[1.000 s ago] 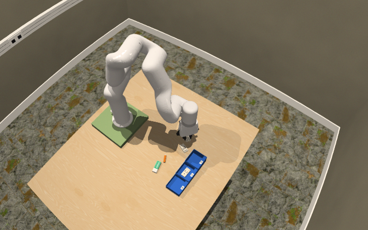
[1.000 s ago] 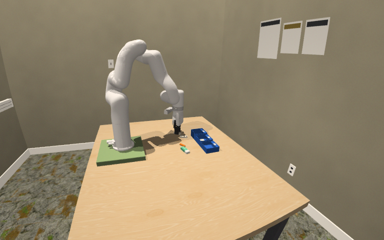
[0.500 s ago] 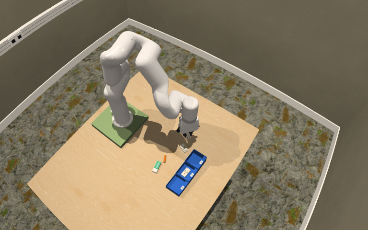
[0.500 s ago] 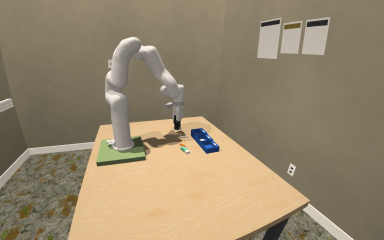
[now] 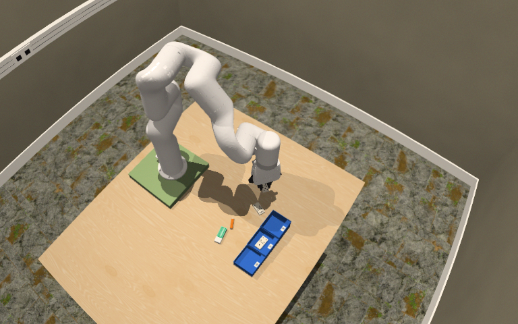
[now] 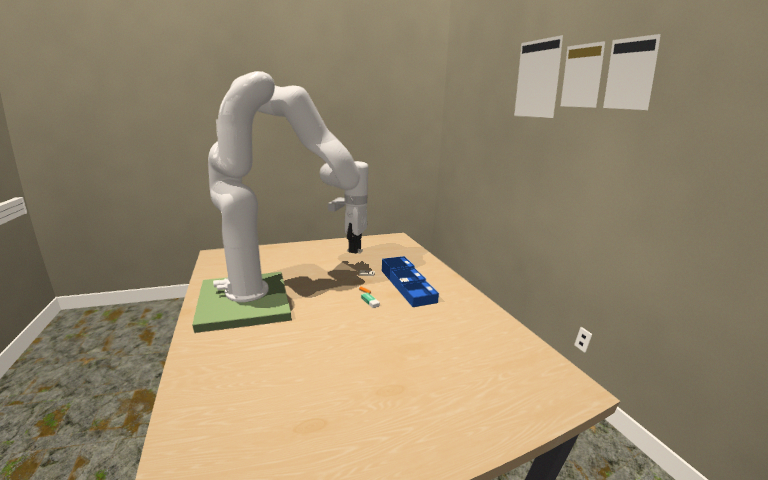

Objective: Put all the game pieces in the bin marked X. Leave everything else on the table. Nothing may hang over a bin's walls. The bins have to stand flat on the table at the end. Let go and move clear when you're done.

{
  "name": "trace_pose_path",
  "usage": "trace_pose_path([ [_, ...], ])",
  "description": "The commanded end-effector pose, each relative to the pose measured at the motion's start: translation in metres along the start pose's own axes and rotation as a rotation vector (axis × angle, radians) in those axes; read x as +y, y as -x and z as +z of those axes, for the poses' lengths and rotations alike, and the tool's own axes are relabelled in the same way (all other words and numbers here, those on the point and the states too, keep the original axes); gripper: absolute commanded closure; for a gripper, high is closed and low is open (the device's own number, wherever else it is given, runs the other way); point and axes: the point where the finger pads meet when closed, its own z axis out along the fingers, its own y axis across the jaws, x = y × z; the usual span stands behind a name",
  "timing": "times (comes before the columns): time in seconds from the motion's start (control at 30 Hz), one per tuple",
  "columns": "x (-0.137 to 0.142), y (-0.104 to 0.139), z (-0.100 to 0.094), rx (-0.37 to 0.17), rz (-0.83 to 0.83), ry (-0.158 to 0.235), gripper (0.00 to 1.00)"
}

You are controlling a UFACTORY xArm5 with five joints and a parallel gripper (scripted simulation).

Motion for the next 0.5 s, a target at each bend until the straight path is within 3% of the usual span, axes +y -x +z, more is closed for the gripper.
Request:
trace_pose_path([
  [0.0,0.001,0.001,-0.002,-0.002,0.000,0.004,0.79],
  [0.33,0.001,0.001,-0.008,-0.002,0.000,0.004,0.79],
  [0.47,-0.003,0.012,-0.008,-0.002,0.000,0.004,0.79],
])
